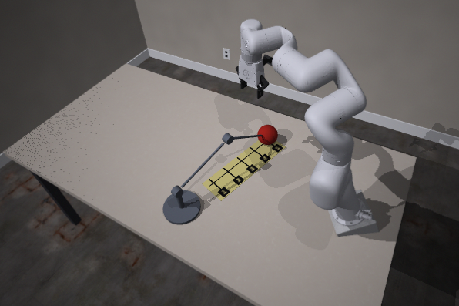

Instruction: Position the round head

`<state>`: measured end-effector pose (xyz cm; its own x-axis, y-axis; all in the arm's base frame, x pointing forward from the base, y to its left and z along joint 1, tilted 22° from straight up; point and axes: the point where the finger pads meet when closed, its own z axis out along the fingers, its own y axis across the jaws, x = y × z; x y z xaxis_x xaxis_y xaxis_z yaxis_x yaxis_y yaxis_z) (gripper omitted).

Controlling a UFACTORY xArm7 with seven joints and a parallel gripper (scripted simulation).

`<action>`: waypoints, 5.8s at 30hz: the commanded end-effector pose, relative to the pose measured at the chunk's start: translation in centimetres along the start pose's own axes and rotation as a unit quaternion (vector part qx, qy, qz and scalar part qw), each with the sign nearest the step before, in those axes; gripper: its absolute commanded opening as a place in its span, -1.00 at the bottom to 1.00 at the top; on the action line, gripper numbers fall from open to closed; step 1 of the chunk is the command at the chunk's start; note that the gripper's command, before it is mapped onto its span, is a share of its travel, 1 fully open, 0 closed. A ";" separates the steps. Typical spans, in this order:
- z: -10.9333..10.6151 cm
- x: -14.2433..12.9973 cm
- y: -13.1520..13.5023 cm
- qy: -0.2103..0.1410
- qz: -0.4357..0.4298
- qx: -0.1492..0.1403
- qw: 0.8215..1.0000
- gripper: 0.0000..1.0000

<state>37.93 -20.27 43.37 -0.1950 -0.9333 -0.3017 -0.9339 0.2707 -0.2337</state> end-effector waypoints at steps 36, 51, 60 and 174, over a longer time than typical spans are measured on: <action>-0.2 4.0 0.0 -0.135 0.001 0.001 0.991 1.00; 3.7 4.4 0.0 -0.167 0.001 0.001 0.986 1.00; 8.1 4.9 -0.1 -0.167 0.001 0.001 0.986 1.00; 27.8 1.6 -0.1 -0.174 0.001 0.000 0.985 -1.00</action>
<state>46.01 -15.09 17.10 -0.0835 -0.7947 -0.6012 -0.9352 0.2709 -0.2280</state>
